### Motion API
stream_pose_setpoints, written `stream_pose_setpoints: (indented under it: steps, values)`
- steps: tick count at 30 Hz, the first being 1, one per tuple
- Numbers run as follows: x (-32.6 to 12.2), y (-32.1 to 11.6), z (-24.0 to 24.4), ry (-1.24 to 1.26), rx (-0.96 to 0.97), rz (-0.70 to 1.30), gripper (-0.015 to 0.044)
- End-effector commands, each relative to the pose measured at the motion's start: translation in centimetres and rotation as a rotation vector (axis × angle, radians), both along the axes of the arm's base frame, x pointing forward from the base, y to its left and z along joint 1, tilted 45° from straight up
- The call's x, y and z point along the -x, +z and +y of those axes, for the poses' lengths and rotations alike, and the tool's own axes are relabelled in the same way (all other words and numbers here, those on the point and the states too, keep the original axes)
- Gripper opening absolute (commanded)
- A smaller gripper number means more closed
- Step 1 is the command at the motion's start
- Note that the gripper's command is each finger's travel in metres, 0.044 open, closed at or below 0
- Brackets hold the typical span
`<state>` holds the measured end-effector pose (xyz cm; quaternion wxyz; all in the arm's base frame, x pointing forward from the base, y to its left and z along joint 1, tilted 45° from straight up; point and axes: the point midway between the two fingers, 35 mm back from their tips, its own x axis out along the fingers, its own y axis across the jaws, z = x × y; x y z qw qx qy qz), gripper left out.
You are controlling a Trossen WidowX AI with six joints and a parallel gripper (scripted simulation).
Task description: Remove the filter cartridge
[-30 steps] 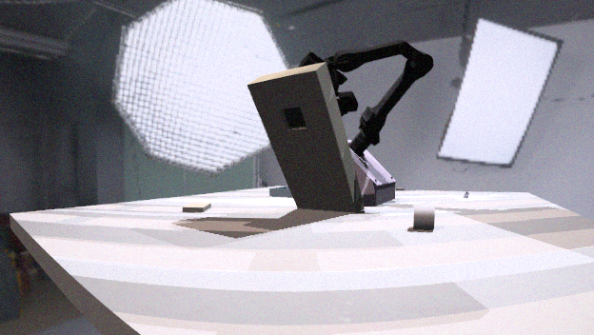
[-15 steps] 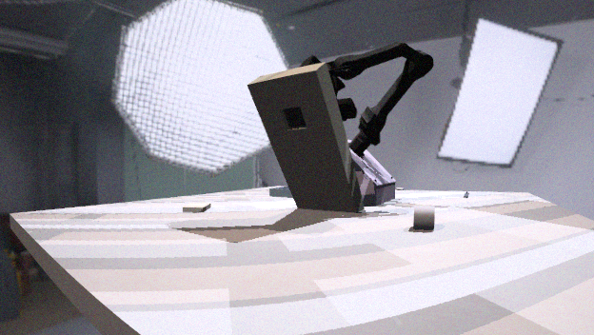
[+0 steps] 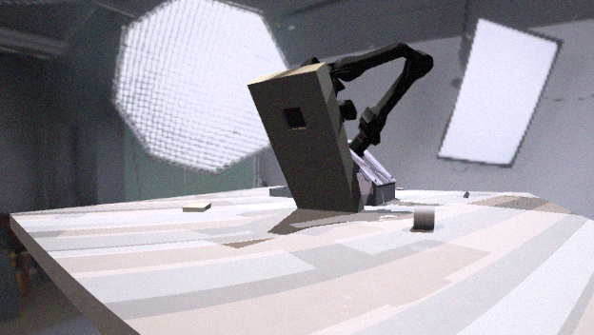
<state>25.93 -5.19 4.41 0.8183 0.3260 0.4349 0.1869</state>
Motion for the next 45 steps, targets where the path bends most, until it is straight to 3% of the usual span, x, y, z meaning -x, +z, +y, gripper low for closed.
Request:
stream_pose_setpoints:
  steps: [1, 7, 14, 21, 40, 45]
  values:
    - [0.0, 0.0, 0.0, 0.001, 0.001, -0.001, 0.0225]
    - [0.0, 0.0, 0.0, 0.001, 0.001, -0.001, 0.0185]
    - [-0.5, 0.6, -0.5, 0.001, -0.001, -0.001, 0.0001]
    - [-1.2, 1.7, -1.6, 0.0, -0.003, -0.001, 0.0]
    - [3.3, 7.1, -7.0, 0.0, -0.003, 0.003, 0.0]
    - [3.1, 6.0, -8.1, 0.0, -0.001, 0.003, 0.0]
